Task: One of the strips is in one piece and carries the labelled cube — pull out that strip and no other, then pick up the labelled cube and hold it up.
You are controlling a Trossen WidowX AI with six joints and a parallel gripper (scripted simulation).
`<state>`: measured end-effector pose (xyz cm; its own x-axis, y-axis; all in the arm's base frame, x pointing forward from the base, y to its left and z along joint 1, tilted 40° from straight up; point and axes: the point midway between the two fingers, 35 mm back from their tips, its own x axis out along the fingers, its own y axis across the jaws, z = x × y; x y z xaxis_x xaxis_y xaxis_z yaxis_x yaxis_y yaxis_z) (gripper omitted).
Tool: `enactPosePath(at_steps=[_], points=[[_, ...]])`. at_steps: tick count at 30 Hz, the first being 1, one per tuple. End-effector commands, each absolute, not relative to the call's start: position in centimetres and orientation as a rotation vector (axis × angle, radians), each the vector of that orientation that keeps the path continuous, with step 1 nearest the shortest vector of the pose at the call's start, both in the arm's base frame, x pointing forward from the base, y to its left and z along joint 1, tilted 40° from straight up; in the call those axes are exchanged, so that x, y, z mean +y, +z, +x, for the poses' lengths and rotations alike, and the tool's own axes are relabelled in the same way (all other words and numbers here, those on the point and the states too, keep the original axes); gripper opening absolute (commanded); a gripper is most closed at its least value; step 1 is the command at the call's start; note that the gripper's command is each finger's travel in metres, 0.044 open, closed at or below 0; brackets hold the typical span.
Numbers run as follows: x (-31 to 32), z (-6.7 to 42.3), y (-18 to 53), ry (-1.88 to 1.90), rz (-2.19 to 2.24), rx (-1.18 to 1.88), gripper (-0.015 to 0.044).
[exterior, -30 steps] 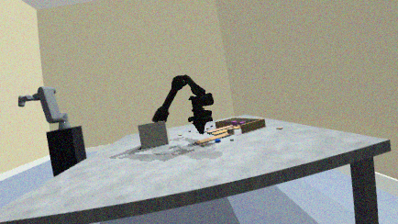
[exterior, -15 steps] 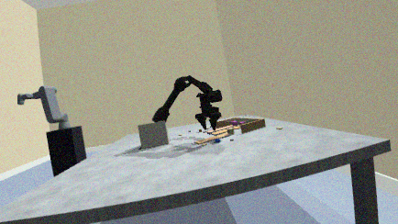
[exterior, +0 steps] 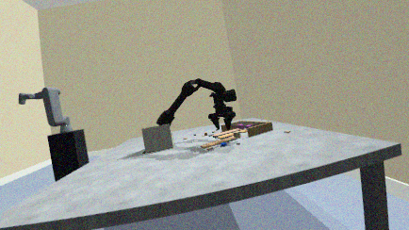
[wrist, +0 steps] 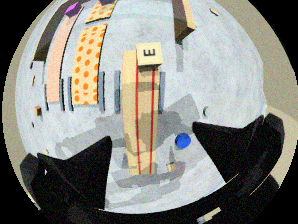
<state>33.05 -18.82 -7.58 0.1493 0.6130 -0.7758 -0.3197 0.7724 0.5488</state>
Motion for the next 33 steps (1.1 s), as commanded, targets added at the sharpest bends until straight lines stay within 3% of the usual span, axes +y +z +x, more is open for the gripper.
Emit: enactPosePath(at_steps=[1,23,30,33], points=[[-18.7,34.6,-7.2,0.688,0.289,1.254,0.0440],[-18.0,41.7,-5.3,0.689,0.289,1.250,0.0440],[-17.5,41.9,-6.0,0.689,0.289,1.249,0.0256],[-17.2,41.9,-6.4,0.689,0.289,1.249,0.0250]])
